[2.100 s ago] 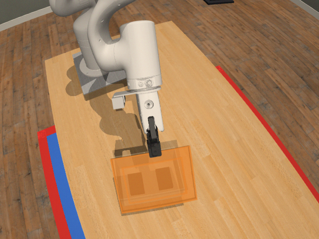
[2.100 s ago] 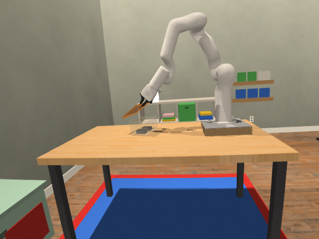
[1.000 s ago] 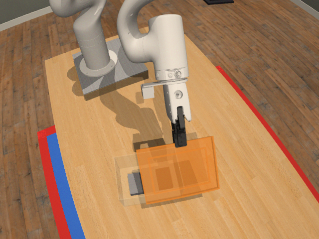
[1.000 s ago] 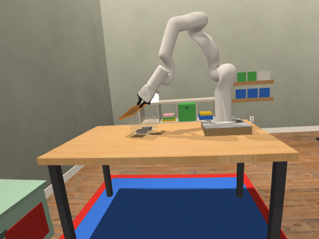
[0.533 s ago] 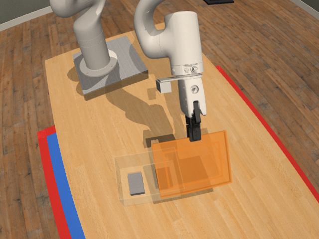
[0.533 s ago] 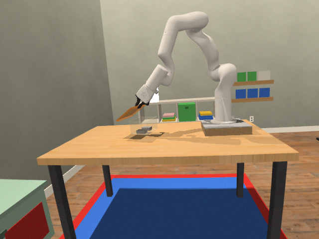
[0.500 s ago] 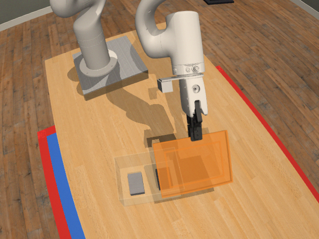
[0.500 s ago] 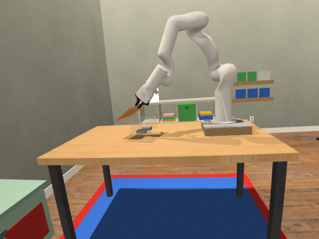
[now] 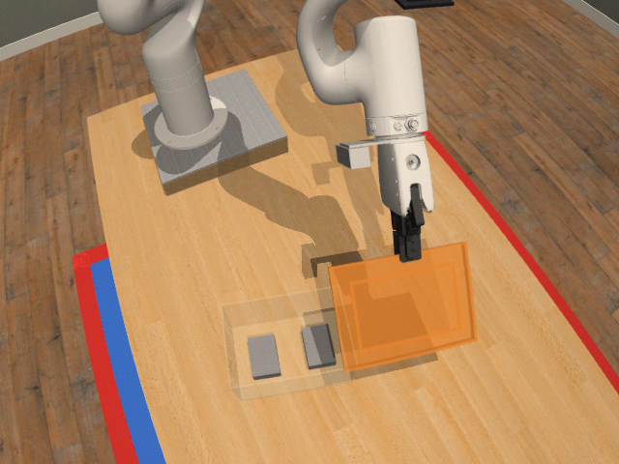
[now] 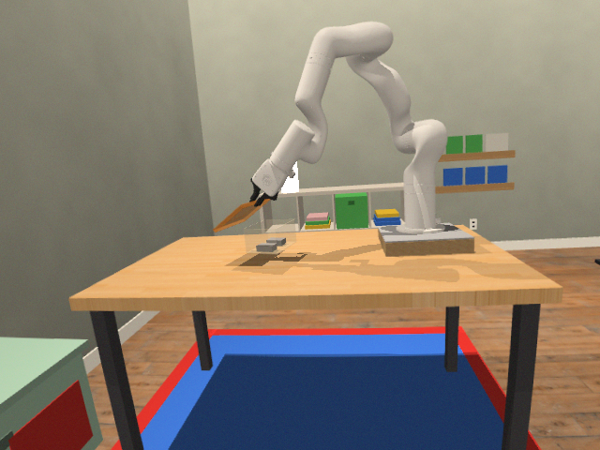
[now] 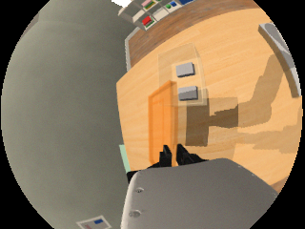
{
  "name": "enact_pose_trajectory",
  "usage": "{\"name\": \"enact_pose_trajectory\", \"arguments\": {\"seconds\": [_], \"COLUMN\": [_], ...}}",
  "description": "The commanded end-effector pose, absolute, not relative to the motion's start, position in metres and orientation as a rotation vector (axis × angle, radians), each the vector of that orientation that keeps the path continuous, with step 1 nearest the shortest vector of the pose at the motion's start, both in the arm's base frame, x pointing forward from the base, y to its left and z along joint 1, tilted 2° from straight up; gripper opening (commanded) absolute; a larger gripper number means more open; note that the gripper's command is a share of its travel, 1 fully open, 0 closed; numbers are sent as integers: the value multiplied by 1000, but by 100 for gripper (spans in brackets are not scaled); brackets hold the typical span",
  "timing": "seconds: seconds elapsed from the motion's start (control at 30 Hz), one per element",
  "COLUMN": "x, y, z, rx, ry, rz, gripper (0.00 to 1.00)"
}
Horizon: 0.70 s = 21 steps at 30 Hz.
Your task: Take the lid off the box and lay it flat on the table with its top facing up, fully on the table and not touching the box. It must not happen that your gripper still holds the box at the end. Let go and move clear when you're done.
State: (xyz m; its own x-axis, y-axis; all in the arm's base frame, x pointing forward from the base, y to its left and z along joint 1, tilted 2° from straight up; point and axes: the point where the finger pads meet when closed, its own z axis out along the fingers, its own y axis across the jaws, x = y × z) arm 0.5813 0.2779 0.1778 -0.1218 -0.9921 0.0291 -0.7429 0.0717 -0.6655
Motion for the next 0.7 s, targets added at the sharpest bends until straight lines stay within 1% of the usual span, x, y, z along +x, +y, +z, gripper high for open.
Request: {"name": "enact_pose_trajectory", "arguments": {"seconds": [0.0,0.67], "x": [581,577], "y": [295,342], "z": [178,177], "rx": [-1717,-1717], "ry": [1921,1921], "rz": [-762,-762], "gripper": [0,0]}}
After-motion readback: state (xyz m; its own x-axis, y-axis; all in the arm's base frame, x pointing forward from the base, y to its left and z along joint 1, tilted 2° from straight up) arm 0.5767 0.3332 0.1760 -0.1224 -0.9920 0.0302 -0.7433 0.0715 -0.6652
